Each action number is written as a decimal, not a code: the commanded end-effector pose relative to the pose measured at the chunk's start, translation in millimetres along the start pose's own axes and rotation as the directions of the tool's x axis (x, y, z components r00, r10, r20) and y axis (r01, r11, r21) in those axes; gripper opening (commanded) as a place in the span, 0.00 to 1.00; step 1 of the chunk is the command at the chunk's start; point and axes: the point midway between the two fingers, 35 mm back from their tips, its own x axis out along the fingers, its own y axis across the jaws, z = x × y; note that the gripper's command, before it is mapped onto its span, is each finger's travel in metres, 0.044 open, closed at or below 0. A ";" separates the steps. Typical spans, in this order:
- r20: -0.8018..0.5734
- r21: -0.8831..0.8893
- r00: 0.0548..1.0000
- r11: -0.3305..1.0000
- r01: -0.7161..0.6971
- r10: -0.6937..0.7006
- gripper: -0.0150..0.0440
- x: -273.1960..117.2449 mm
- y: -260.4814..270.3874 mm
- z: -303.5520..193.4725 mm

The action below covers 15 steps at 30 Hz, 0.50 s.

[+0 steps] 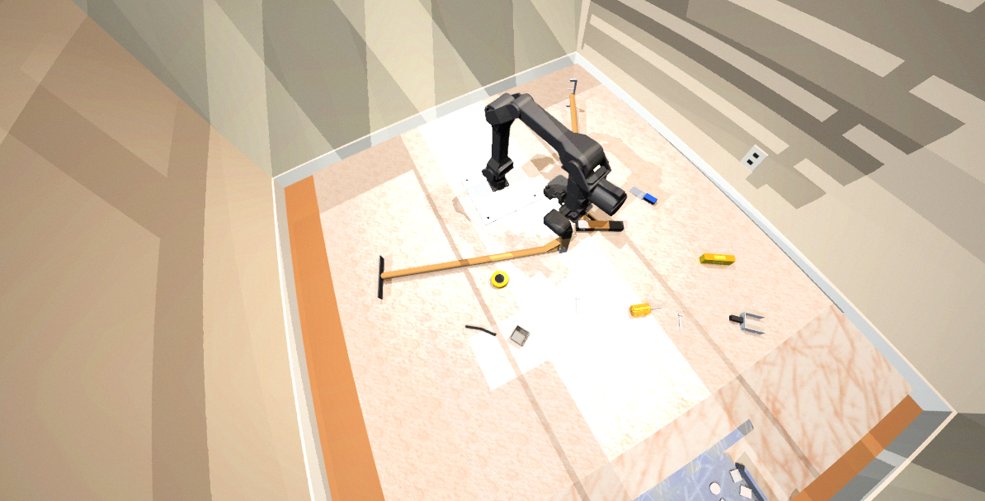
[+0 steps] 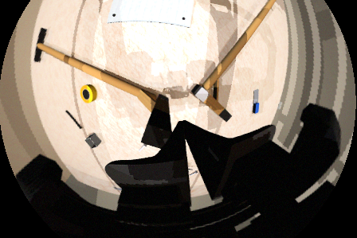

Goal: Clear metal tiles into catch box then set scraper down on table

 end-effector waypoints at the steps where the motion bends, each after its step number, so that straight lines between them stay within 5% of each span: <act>1: -0.001 -0.006 1.000 1.000 -0.003 0.003 0.25 6.0 0.6 1.2; 15: -0.001 -0.006 1.000 1.000 -0.004 0.004 0.25 30.3 0.6 3.9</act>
